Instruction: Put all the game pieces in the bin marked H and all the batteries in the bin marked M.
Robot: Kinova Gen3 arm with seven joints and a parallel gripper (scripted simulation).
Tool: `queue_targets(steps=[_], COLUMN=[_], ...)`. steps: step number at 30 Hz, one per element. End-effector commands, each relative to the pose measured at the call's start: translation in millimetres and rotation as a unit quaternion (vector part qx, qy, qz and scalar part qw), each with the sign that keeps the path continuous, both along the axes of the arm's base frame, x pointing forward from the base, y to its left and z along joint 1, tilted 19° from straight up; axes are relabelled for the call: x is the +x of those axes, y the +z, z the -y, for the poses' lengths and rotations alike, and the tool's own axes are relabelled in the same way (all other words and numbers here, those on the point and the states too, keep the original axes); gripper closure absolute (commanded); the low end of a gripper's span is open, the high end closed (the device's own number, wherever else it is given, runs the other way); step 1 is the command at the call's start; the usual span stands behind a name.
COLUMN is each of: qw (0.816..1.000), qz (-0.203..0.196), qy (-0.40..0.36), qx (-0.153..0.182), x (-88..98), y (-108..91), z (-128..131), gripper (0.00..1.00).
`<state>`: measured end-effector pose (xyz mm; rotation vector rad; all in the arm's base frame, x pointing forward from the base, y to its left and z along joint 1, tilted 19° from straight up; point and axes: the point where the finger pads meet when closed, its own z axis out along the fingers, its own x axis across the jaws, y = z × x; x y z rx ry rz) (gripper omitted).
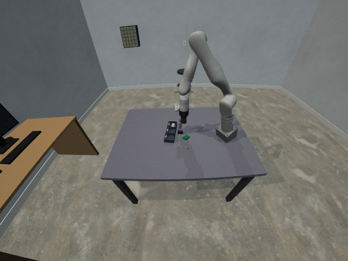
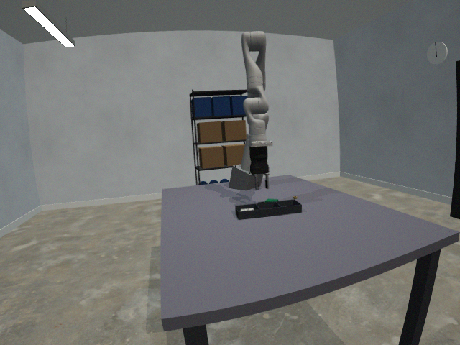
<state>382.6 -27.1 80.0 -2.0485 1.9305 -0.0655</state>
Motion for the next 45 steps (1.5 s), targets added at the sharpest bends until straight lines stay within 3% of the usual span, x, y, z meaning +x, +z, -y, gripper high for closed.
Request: queue_targets(steps=[1, 11, 30, 45], qw=[1.0, 1.0, 1.0, 1.0], qz=[0.0, 0.0, 0.0, 0.0], qy=[-0.001, -0.001, -0.001, -0.001], qx=[0.0, 0.0, 0.0, 0.0], x=[0.1, 0.1, 11.7, 14.5], y=[0.2, 0.1, -61.6, -61.8], z=[1, 1, -19, -15], gripper=[0.2, 0.2, 0.2, 0.2])
